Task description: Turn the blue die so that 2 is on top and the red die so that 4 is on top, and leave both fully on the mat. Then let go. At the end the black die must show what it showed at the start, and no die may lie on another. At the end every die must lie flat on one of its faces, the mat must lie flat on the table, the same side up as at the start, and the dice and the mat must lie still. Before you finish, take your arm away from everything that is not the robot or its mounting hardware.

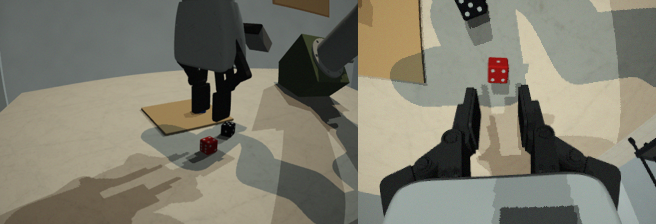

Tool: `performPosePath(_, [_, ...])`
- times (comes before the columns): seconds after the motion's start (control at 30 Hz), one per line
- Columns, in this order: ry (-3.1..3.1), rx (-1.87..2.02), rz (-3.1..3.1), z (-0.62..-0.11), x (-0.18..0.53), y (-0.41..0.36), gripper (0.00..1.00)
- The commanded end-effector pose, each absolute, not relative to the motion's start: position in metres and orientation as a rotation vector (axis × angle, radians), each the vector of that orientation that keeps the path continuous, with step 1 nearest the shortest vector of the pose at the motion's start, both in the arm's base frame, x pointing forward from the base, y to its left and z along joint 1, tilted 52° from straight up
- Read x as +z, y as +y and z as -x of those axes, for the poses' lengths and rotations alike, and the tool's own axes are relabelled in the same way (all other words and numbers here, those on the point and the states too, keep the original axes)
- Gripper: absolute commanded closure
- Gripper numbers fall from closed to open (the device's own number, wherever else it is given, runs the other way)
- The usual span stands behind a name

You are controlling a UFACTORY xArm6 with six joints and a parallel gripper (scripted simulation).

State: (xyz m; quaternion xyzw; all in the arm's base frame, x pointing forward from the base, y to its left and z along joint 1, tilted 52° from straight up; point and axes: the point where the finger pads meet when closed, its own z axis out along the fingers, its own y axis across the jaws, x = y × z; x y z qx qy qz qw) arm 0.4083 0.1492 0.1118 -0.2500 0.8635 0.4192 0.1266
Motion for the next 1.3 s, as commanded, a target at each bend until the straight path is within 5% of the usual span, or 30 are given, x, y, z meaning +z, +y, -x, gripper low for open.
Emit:
performPosePath(0.0, [2.512,1.218,0.727,-0.409,0.108,0.155,0.64])
performPosePath(1.27, [2.512,1.218,0.727,-0.41,0.092,0.175,0.64])
